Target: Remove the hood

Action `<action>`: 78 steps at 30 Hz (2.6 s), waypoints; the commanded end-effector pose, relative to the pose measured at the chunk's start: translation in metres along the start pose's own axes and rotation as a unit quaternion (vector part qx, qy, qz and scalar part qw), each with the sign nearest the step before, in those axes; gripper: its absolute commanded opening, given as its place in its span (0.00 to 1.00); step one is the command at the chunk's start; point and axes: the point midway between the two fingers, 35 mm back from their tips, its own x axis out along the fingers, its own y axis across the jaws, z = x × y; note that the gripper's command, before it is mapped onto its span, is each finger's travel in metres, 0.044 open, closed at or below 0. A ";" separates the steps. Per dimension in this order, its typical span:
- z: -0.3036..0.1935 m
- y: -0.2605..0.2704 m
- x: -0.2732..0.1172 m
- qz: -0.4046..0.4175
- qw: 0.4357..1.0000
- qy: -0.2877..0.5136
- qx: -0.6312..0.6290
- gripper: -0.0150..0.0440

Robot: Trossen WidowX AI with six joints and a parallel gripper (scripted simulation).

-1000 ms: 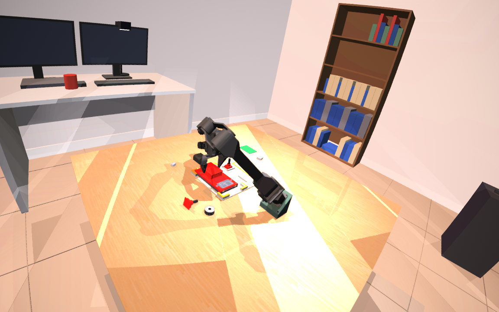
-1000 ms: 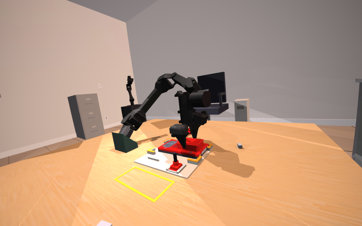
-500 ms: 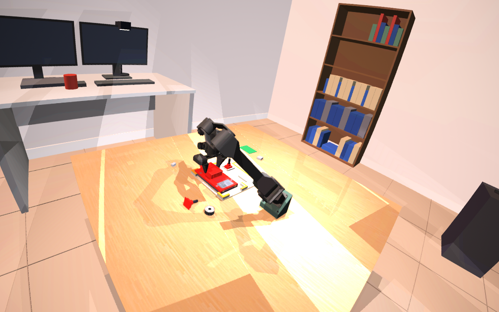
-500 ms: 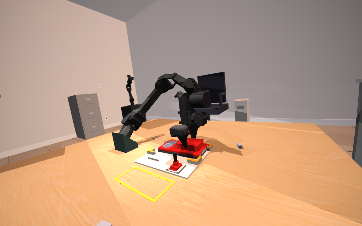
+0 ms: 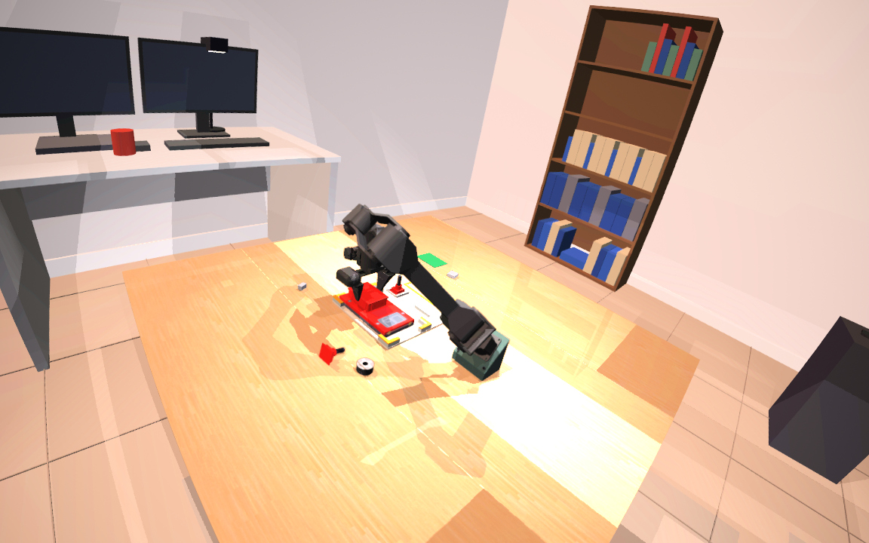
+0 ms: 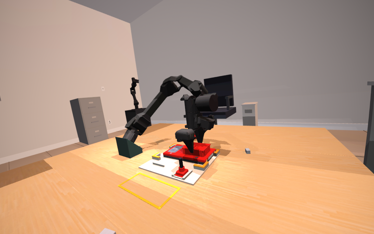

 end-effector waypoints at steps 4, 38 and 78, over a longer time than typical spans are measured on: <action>0.000 -0.001 -0.007 -0.001 1.000 -0.001 -0.001 0.25; 0.000 -0.001 -0.032 -0.001 1.000 -0.001 0.000 0.25; -0.022 -0.161 -0.074 -0.015 1.000 -0.001 0.003 0.25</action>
